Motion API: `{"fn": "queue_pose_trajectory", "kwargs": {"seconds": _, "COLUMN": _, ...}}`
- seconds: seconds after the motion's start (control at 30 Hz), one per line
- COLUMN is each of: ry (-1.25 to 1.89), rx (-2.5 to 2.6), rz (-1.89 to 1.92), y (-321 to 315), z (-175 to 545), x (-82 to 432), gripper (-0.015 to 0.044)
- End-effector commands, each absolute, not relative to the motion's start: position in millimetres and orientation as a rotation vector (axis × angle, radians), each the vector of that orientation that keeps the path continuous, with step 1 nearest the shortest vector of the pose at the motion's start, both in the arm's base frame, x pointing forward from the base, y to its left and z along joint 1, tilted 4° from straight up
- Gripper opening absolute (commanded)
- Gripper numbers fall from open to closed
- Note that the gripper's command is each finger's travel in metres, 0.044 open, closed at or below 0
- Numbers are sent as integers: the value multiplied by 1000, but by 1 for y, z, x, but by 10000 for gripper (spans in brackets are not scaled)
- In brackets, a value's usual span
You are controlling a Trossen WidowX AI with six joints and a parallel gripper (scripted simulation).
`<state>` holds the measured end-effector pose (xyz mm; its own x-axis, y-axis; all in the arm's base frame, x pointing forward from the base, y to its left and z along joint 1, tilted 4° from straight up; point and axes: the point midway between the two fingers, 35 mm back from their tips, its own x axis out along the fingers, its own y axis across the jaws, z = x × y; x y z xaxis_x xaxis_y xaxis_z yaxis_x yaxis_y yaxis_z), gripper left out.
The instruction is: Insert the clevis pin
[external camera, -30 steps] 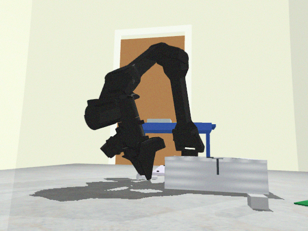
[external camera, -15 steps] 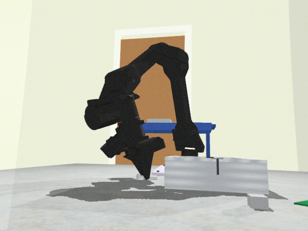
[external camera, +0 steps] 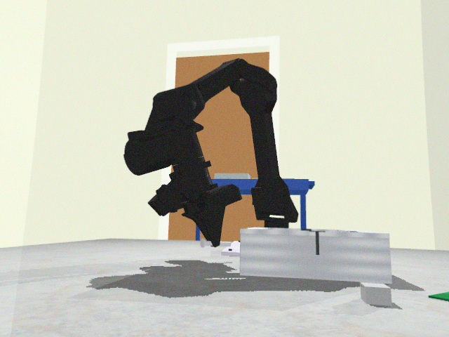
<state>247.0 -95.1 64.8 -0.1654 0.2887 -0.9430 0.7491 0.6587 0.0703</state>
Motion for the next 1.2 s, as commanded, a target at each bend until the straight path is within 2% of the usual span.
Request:
{"fn": "queue_pose_trajectory", "kwargs": {"seconds": 0.0, "ry": 1723, "rx": 832, "rz": -501, "y": -97, "z": 81, "x": 248, "gripper": 0}}
{"fn": "queue_pose_trajectory", "kwargs": {"seconds": 0.63, "ry": 1736, "rx": 837, "rz": -500, "y": -96, "z": 102, "x": 245, "gripper": 0}}
{"fn": "queue_pose_trajectory", "kwargs": {"seconds": 1.17, "ry": 1713, "rx": 411, "rz": -111, "y": -56, "z": 109, "x": 258, "gripper": 0}}
